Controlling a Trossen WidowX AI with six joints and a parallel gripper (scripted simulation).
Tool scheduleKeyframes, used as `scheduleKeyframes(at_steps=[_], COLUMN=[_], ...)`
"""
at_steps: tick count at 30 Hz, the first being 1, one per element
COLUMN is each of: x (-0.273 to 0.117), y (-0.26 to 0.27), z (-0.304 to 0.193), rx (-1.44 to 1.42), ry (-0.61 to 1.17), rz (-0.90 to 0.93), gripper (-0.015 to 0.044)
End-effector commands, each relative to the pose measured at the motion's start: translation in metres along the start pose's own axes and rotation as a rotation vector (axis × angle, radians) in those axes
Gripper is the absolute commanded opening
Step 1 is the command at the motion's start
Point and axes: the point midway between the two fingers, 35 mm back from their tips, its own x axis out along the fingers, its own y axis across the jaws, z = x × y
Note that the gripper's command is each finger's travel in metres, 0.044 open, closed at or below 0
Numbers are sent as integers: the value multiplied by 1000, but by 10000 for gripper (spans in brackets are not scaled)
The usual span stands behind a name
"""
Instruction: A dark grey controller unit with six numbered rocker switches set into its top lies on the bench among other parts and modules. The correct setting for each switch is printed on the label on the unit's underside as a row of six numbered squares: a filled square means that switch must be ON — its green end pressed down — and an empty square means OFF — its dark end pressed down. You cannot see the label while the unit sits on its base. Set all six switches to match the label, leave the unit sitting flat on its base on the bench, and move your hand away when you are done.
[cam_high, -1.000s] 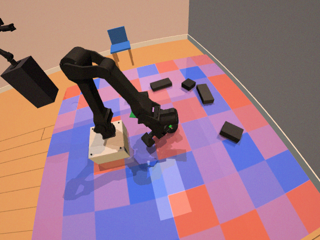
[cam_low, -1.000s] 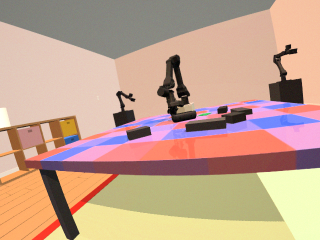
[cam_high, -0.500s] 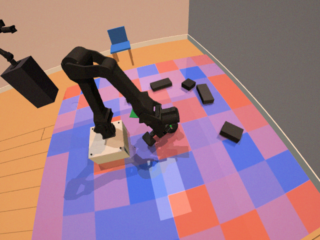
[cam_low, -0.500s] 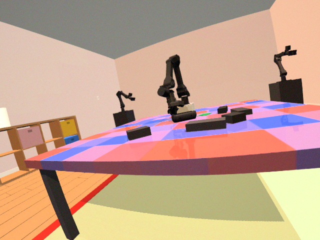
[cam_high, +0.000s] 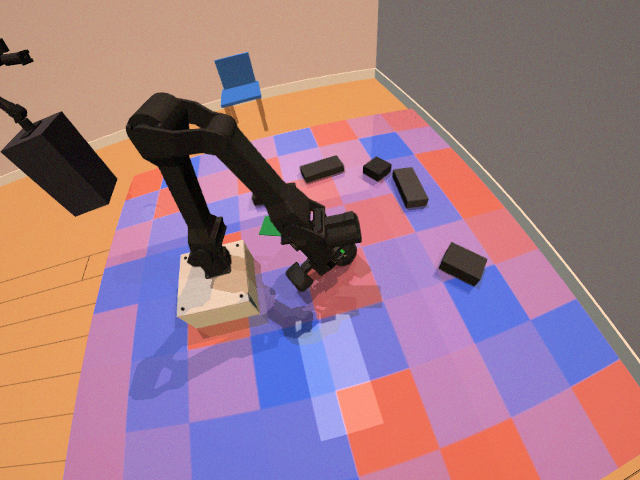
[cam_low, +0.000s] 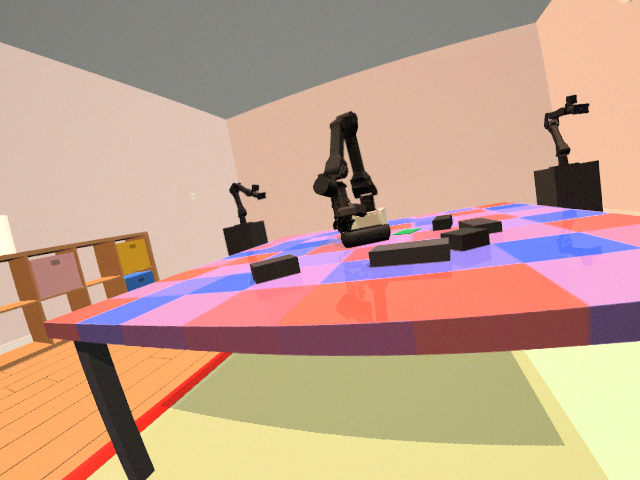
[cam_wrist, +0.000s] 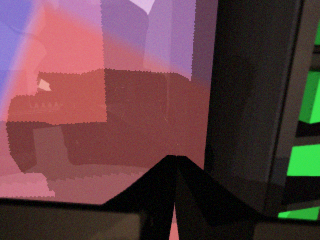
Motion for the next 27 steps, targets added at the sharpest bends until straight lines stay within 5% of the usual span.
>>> scheduleKeyframes(at_steps=[1, 7, 14, 27], x=[1, 0, -55, -57], y=[-13, -10, -2, -38], z=[-2, -1, -1, 32], rx=[-6, -4, -7, -34], ry=[1, 2, 1, -30], rz=[-20, -7, -19, 93], gripper=[0, 0, 0, 0])
